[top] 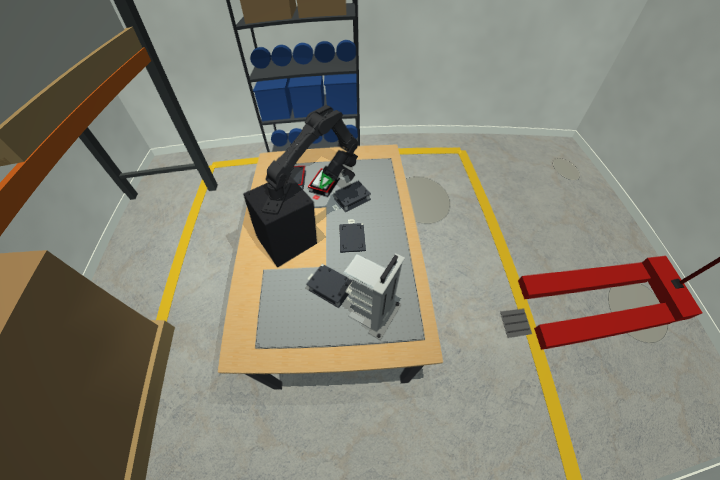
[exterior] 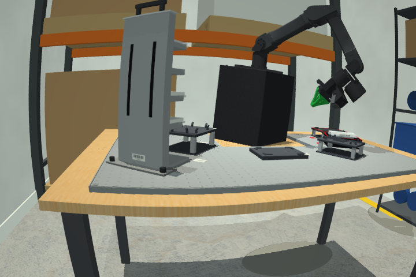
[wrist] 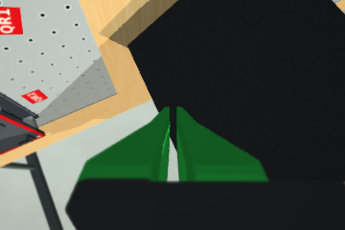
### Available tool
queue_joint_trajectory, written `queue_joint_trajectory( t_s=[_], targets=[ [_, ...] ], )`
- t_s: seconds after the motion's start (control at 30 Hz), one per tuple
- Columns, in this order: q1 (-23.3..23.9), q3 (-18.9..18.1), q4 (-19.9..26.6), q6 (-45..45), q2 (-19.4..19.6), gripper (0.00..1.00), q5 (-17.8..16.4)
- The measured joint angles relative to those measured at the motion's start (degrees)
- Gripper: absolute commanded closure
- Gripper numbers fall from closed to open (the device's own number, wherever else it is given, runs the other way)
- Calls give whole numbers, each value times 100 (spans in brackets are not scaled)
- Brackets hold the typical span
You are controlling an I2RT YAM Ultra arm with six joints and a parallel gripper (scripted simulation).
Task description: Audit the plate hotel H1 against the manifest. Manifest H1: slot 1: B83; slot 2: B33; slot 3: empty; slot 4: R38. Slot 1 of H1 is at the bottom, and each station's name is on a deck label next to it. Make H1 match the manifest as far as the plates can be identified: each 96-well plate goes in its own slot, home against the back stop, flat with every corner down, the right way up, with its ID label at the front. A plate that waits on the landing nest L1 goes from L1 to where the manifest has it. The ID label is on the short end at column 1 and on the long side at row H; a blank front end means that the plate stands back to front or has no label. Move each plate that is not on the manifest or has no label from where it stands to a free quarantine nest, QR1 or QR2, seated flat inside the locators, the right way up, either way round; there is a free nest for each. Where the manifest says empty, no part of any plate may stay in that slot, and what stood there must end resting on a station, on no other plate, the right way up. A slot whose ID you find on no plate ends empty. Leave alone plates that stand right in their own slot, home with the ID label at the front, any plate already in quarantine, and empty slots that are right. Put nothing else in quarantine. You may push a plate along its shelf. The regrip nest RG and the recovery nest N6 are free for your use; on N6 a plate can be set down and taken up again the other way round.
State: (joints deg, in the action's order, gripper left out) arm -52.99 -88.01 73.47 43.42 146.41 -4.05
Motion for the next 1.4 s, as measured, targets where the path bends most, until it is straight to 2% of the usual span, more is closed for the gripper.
queue_joint_trajectory(
  t_s=[0.07,0.33,0.53,0.67,0.77,0.9,1.1,1.23,1.33,1.4],
  targets=[
    [157,61,-166,-116,-131,100,9],
    [728,811,-787,-651,-852,100,-33],
    [942,866,-1032,-957,-979,100,-17],
    [1202,1235,-1340,-1215,-1311,100,-22],
    [1419,1252,-1425,-1388,-1434,100,4],
    [1657,1604,-1735,-1622,-1755,100,2],
    [1871,1659,-1908,-1917,-1871,100,17],
    [2135,2031,-2208,-2164,-2214,100,20],
    [2339,2052,-2295,-2337,-2328,100,39],
    [2459,2232,-2527,-2465,-2492,100,42]
  ],
)
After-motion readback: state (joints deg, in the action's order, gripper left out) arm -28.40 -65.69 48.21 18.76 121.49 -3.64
